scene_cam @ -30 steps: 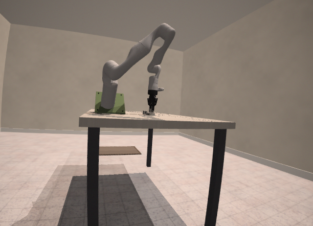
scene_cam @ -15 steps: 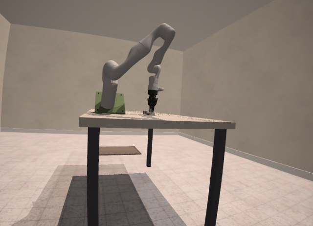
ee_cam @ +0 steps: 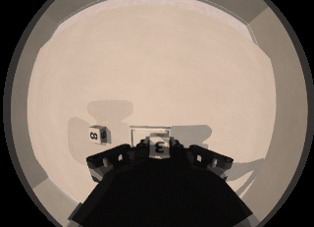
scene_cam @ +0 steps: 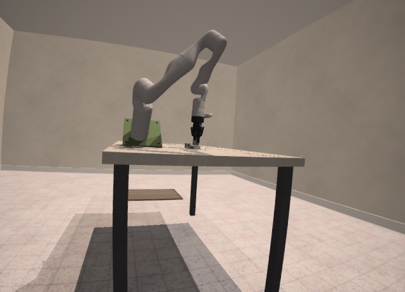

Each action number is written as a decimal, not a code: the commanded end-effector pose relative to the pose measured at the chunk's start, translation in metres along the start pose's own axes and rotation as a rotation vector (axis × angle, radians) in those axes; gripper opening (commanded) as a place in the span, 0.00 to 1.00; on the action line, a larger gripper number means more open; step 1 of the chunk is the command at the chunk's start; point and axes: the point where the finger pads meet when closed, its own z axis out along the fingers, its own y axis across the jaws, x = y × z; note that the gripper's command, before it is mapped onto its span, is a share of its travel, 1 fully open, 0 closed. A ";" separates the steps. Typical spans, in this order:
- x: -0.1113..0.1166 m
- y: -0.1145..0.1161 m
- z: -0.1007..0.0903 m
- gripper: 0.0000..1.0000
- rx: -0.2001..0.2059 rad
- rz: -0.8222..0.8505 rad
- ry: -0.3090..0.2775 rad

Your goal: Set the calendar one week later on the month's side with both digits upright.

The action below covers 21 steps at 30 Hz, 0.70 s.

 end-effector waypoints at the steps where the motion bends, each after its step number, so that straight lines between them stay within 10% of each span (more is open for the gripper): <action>1: 0.003 -0.002 0.001 0.26 0.002 0.005 0.007; 21: 0.002 -0.002 0.008 0.26 0.002 0.003 0.007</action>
